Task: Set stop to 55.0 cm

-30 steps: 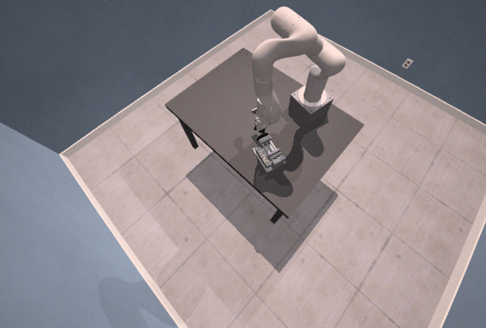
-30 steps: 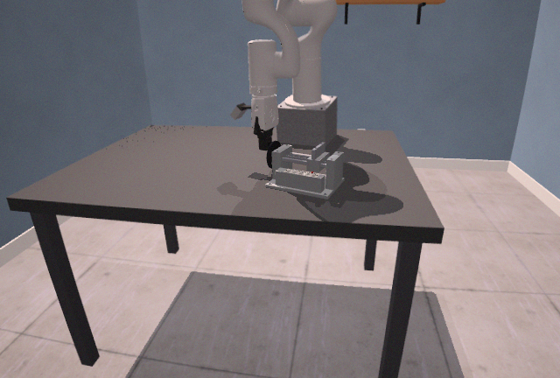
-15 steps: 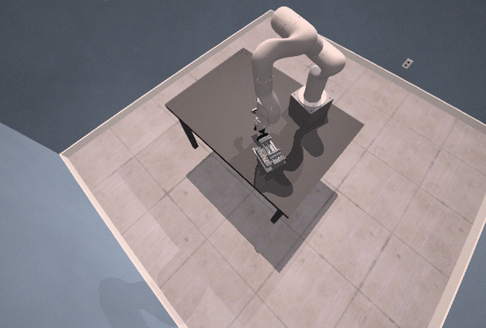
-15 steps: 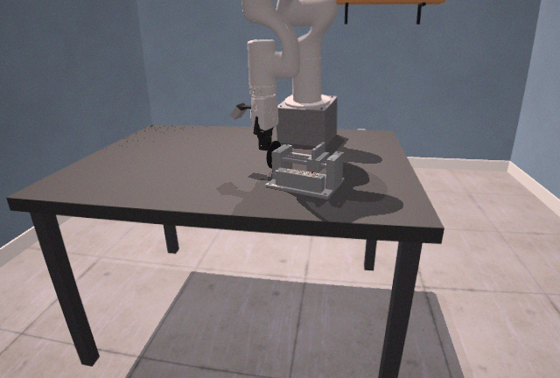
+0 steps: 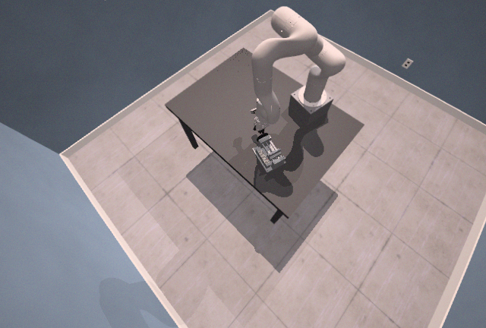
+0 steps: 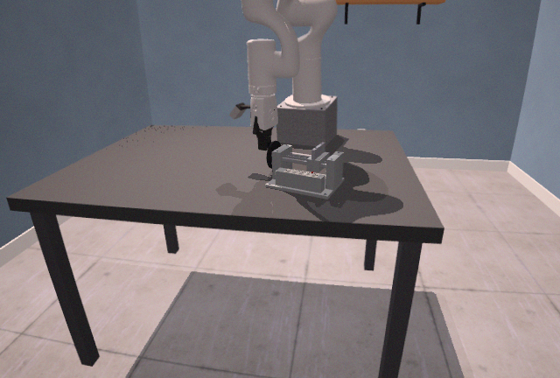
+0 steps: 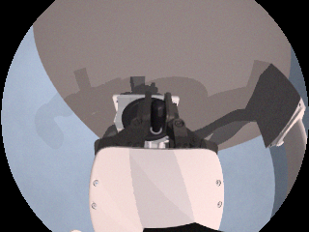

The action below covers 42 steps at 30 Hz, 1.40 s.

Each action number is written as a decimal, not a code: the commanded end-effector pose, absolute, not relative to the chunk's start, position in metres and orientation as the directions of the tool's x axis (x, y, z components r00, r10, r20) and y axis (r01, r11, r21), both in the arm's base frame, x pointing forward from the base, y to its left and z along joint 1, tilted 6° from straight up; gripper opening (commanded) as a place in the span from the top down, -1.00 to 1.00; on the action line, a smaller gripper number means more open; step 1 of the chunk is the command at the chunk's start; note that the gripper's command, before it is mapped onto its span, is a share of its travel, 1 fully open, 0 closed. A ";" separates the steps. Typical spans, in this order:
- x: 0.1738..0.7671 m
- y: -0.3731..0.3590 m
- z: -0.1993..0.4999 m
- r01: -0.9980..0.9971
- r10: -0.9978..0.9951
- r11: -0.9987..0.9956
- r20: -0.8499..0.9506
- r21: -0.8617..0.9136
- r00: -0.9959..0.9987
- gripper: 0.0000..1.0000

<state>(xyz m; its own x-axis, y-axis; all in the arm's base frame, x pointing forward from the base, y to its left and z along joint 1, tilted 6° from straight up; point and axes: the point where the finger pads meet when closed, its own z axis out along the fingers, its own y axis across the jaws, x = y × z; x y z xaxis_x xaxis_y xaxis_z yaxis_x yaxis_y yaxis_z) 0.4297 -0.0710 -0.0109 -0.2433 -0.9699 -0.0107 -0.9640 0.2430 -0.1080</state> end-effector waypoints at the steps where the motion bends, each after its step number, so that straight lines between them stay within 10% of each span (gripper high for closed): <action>1: 0.433 -0.072 -0.010 -0.964 -0.970 0.243 -0.011 -0.110 -0.243 0.88; 42: 0.461 -0.079 -0.012 -0.964 -0.970 0.243 -0.011 -0.110 -0.243 0.88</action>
